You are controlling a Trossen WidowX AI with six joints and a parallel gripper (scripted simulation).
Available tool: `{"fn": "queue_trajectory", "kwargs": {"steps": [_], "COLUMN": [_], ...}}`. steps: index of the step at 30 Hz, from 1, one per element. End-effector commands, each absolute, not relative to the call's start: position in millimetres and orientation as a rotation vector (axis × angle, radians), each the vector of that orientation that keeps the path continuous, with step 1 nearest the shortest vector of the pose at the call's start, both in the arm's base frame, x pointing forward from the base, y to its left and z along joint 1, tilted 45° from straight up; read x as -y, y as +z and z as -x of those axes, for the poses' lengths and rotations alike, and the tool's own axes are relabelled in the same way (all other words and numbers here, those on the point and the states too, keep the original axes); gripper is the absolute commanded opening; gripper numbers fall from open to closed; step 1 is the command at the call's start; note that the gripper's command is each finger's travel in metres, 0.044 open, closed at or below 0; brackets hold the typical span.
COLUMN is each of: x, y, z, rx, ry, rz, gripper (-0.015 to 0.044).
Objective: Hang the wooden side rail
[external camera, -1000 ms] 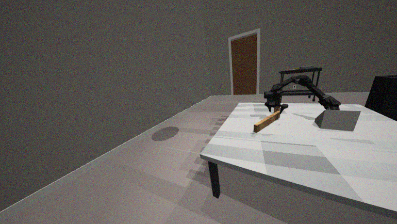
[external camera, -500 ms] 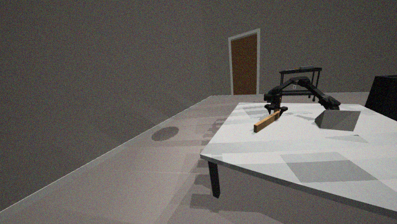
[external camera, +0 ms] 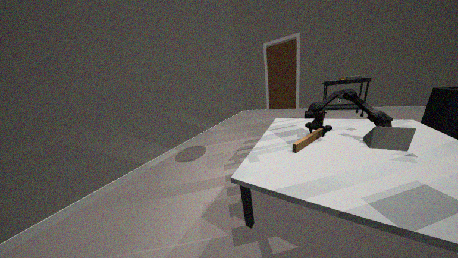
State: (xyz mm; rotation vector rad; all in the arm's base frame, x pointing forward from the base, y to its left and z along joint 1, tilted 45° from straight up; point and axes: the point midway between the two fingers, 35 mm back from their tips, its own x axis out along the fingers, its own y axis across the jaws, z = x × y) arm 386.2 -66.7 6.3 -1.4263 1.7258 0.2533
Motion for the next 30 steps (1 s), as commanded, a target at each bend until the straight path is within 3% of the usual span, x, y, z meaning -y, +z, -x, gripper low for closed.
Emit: {"fn": "queue_trajectory", "kwargs": {"steps": [1,12,18,21,30], "x": [69.3,69.3,69.3,69.3,68.7], "y": [3.9,3.9,3.9,3.9,3.8], "z": [-384.9,-384.9,-384.9,-384.9,-385.0], "rx": [-1.730,-1.730,-1.730,-1.730,-1.732], "ry": [0.256,0.256,0.256,0.256,0.275], "rz": [1.432,1.432,1.432,1.432,1.448], "gripper": [0.0414,0.0125,0.0085,0.0006,0.0000]}}
